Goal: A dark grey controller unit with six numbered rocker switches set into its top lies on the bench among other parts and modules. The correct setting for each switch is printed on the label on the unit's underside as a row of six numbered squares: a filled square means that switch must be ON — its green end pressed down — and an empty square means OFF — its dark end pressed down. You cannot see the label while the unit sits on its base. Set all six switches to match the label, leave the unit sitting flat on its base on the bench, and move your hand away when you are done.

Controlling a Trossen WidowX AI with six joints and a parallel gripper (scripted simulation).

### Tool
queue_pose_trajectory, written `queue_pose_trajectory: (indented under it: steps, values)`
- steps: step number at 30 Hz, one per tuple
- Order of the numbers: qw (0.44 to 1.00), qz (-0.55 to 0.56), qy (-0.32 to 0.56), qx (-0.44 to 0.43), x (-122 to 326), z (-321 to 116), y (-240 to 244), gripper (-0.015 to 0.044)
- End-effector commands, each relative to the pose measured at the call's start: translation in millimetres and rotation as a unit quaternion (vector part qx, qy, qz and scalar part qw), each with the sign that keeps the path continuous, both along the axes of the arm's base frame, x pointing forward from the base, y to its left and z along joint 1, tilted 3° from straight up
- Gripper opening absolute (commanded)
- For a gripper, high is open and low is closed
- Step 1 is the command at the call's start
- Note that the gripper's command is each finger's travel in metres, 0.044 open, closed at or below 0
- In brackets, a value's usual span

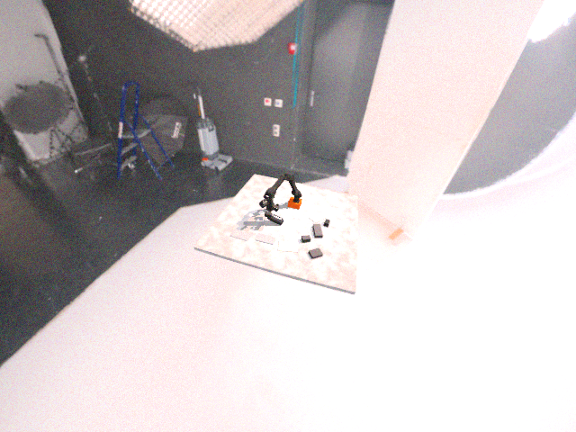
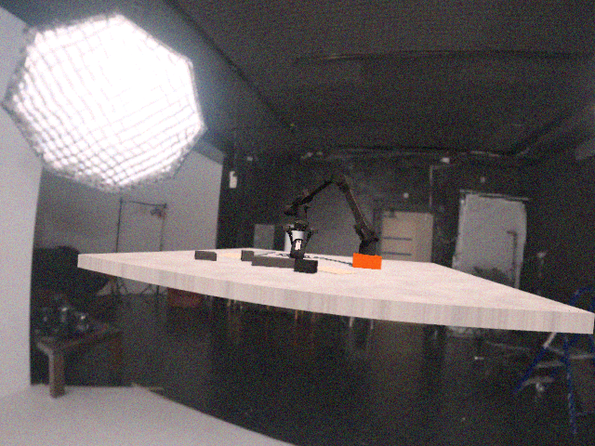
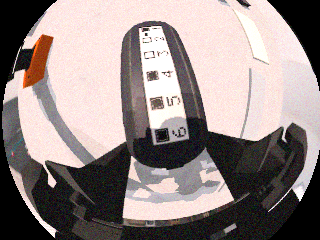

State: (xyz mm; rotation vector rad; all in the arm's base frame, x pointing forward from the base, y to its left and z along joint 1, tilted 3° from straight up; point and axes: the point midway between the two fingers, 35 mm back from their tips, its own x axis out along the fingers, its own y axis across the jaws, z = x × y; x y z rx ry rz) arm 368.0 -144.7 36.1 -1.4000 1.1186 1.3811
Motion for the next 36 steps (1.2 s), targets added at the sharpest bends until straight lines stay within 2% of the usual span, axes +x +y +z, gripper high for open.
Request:
queue_pose_trajectory:
  steps: [1, 36]
  values:
    - [1.0, 0.005, 0.007, 0.007, -1.7, -6.4, 3.8, 0.0338]
    - [1.0, 0.005, 0.007, 0.007, 0.2, -32.3, -6.6, 0.0338]
